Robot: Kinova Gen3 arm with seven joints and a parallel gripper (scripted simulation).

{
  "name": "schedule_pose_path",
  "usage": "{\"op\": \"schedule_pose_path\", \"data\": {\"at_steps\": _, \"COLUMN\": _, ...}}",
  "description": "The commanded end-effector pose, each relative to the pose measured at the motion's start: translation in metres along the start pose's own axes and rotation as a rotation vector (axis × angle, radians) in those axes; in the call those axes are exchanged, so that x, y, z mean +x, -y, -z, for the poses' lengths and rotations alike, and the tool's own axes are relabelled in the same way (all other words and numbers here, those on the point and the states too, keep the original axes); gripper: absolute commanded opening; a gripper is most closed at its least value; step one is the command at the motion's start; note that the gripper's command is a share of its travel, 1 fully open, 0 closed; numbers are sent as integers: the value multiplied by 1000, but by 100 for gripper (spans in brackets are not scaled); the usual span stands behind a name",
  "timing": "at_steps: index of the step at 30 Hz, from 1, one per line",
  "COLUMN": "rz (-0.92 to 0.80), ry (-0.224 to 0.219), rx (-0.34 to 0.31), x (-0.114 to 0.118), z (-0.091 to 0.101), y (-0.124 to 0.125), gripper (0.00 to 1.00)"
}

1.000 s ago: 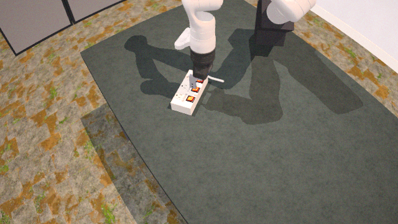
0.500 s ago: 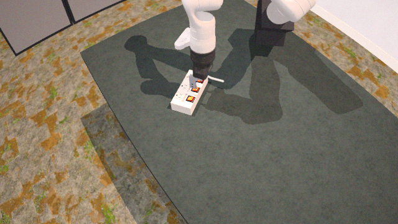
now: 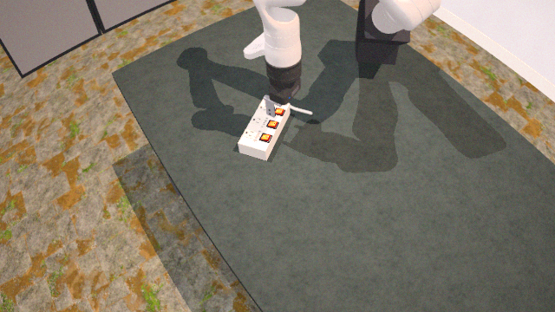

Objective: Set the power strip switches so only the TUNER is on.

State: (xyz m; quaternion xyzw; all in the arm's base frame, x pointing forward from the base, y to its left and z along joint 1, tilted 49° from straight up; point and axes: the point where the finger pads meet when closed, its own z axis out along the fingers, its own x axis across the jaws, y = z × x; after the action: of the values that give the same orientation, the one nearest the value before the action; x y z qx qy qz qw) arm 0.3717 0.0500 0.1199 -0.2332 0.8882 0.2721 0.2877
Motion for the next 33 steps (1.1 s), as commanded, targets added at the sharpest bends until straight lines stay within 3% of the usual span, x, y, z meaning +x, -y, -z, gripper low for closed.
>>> {"op": "schedule_pose_path", "data": {"at_steps": 1, "rz": -101, "ry": 14, "rx": 20, "x": 1, "z": 21, "y": 12, "gripper": 100}}
{"op": "schedule_pose_path", "data": {"at_steps": 12, "rz": -369, "ry": 36, "rx": -12, "x": 3, "z": 61, "y": 6, "gripper": 100}}
{"op": "schedule_pose_path", "data": {"at_steps": 33, "rz": -378, "ry": 37, "rx": -14, "x": 3, "z": 63, "y": 6, "gripper": 100}}
